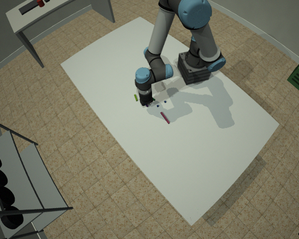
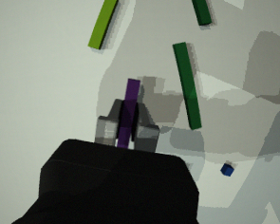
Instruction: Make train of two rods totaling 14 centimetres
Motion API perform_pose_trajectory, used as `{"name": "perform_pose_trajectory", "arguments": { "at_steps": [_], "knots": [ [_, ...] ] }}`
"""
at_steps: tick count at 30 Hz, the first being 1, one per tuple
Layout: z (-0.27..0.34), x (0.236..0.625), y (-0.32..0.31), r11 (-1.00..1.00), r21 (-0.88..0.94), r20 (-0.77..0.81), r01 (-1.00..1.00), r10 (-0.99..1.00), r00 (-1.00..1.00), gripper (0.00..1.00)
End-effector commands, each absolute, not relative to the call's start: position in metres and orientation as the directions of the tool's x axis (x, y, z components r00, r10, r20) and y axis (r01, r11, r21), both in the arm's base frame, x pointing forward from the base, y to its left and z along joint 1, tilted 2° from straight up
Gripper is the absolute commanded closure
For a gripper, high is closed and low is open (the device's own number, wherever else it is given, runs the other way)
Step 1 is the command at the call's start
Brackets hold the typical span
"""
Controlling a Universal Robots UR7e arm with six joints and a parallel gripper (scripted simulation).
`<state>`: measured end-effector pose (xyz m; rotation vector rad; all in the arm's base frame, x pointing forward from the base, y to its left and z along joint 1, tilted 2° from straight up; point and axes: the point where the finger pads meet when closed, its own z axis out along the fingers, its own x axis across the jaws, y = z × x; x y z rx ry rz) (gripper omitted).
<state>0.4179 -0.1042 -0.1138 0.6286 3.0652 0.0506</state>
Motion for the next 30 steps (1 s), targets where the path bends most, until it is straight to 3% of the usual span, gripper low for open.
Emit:
{"name": "perform_pose_trajectory", "arguments": {
  "at_steps": [1,30],
  "knots": [
    [-0.1134,0.4183,-0.1045,0.919,0.034,-0.007,0.393,0.394,-0.919,0.76],
    [-0.1175,0.4184,-0.1044,0.919,0.034,-0.007,0.393,0.394,-0.919,0.76]
  ]
}}
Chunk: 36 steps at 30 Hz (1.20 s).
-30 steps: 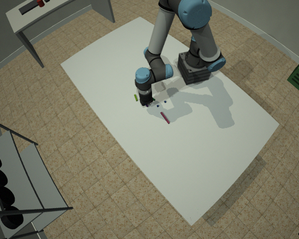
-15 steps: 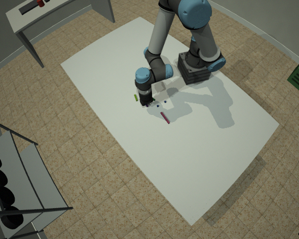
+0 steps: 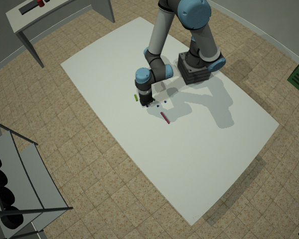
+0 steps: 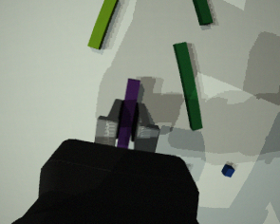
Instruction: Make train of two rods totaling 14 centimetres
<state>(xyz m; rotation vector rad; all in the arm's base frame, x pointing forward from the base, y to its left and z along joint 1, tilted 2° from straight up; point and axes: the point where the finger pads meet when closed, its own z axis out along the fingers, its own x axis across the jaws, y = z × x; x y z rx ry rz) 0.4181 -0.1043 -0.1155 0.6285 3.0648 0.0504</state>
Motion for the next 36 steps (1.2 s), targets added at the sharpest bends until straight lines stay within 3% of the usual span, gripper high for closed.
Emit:
{"name": "perform_pose_trajectory", "arguments": {
  "at_steps": [1,36],
  "knots": [
    [-0.1175,0.4184,-0.1044,0.919,0.034,-0.007,0.393,0.394,-0.919,0.76],
    [-0.1253,0.4186,-0.1041,0.919,0.034,-0.007,0.393,0.394,-0.919,0.76]
  ]
}}
